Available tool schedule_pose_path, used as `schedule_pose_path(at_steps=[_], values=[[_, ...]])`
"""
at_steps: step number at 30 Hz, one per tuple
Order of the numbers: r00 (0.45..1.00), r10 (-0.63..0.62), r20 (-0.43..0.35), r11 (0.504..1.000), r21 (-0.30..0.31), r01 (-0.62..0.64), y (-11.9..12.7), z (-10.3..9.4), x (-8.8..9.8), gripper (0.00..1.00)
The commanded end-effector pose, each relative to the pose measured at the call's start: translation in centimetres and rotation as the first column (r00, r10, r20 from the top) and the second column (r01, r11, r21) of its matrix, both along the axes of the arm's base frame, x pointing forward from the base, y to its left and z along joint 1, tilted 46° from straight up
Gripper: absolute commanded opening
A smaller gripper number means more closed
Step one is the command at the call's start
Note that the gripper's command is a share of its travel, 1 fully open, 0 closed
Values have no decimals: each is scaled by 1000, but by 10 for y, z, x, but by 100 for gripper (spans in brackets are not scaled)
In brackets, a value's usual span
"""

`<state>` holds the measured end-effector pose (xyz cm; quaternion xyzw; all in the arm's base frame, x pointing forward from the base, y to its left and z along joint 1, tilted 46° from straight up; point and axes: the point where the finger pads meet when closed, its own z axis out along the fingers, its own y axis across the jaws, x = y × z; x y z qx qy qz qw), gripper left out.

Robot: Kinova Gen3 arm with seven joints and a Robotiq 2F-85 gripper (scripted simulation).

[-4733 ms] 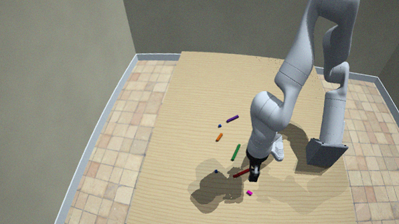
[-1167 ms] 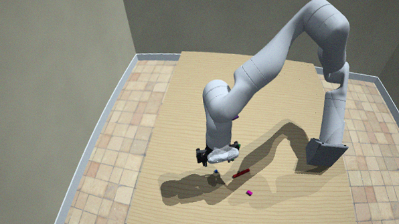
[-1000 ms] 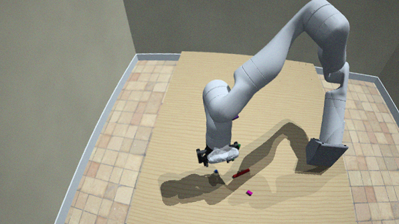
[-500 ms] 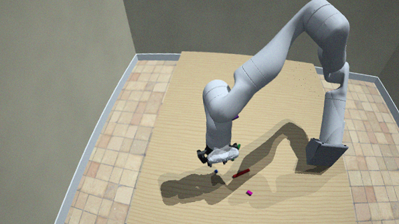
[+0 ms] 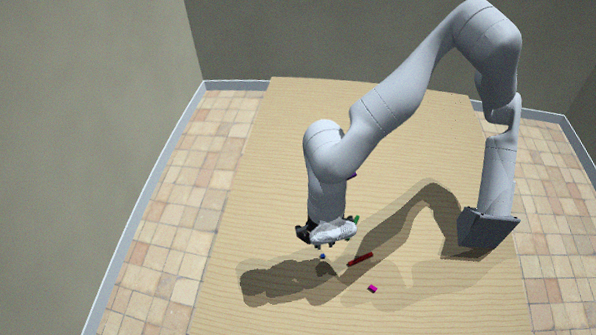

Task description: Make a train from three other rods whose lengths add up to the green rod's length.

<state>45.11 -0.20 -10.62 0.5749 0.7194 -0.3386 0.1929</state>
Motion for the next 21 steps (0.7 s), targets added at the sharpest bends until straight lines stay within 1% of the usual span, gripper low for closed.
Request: schedule_pose_path(at_steps=[1,21], values=[[1000,0,1,1000,0,0,0,0,0,24],[1000,-2,2,1000,-1,2,-13,-13,-1,24]])
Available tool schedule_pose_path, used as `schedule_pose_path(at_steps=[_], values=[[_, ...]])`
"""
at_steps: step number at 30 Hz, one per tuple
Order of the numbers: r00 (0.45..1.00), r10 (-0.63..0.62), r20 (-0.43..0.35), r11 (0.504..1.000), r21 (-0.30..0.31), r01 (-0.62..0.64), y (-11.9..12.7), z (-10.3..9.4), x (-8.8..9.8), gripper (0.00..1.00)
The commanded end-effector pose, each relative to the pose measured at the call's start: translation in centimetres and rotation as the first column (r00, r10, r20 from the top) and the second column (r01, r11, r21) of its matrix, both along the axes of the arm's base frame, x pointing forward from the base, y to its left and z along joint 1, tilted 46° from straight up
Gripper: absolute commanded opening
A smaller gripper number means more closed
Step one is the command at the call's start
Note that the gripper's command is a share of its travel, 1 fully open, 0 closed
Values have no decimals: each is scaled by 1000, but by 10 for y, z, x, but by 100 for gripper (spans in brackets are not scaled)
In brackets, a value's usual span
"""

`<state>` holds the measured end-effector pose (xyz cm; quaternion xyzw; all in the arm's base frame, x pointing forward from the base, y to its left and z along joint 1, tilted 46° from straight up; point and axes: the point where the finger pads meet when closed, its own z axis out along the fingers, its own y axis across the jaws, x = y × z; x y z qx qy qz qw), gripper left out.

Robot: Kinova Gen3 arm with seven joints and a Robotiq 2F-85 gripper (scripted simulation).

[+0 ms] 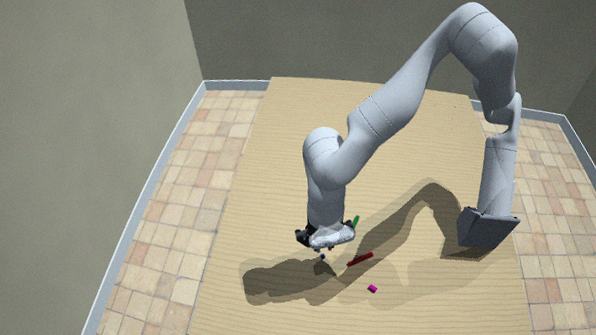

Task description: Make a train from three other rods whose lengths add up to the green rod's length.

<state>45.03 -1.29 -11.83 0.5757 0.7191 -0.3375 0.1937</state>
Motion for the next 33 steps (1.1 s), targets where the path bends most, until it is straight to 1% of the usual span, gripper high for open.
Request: schedule_pose_path(at_steps=[1,16,33], values=[[1000,-2,-1,1000,-2,2,-2,-1,-1,24],[1000,-2,-1,1000,-2,2,-18,-17,-2,24],[1000,-2,-1,1000,-2,2,-25,-23,-3,24]])
